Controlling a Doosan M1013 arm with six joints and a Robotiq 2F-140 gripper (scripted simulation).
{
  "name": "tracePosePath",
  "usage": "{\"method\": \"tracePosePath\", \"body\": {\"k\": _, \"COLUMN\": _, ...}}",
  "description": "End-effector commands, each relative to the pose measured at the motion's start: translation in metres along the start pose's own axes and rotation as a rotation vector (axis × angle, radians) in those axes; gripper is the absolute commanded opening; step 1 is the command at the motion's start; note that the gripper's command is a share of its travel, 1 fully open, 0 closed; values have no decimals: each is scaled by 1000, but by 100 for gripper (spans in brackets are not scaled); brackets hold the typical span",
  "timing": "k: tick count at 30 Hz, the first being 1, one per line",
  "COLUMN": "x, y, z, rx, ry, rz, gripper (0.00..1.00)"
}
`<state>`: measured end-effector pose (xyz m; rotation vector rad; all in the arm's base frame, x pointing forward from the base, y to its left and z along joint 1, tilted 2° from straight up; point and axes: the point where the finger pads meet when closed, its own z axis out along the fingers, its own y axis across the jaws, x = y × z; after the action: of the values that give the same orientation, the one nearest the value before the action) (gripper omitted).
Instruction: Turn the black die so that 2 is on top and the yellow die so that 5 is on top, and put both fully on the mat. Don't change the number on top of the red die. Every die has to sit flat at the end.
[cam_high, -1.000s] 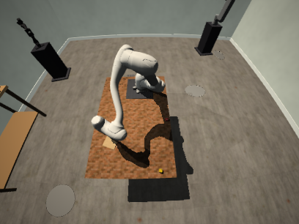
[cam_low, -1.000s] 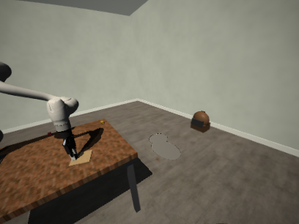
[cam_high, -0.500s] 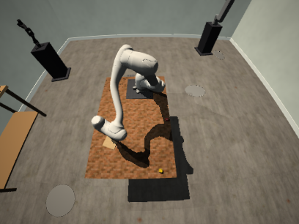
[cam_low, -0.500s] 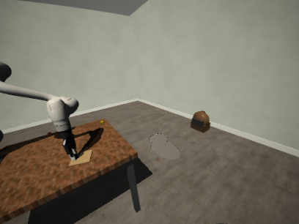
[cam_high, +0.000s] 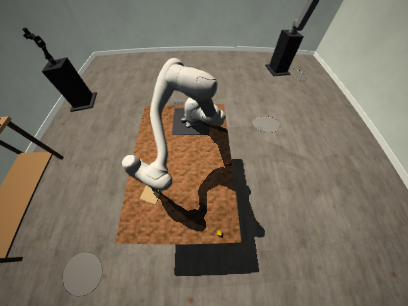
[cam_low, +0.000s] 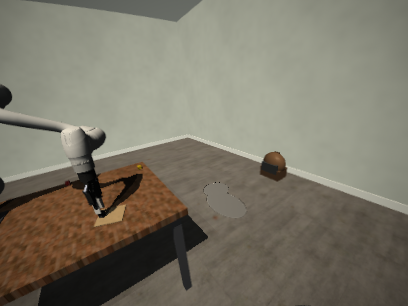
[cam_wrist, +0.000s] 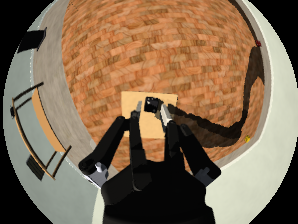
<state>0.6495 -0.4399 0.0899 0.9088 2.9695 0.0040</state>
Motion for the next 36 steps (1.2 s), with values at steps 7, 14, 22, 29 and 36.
{"method": "tracePosePath", "body": {"k": 7, "x": 0, "y": 0, "z": -47, "rx": 0, "ry": 0, "rz": 0, "gripper": 35}}
{"method": "tracePosePath", "body": {"k": 14, "x": 0, "y": 0, "z": -54, "rx": 0, "ry": 0, "rz": 0, "gripper": 35}}
{"method": "tracePosePath", "body": {"k": 22, "x": 0, "y": 0, "z": -55, "rx": 0, "ry": 0, "rz": 0, "gripper": 100}}
{"method": "tracePosePath", "body": {"k": 29, "x": 0, "y": 0, "z": -55, "rx": 0, "ry": 0, "rz": 0, "gripper": 100}}
{"method": "tracePosePath", "body": {"k": 36, "x": 0, "y": 0, "z": -55, "rx": 0, "ry": 0, "rz": 0, "gripper": 100}}
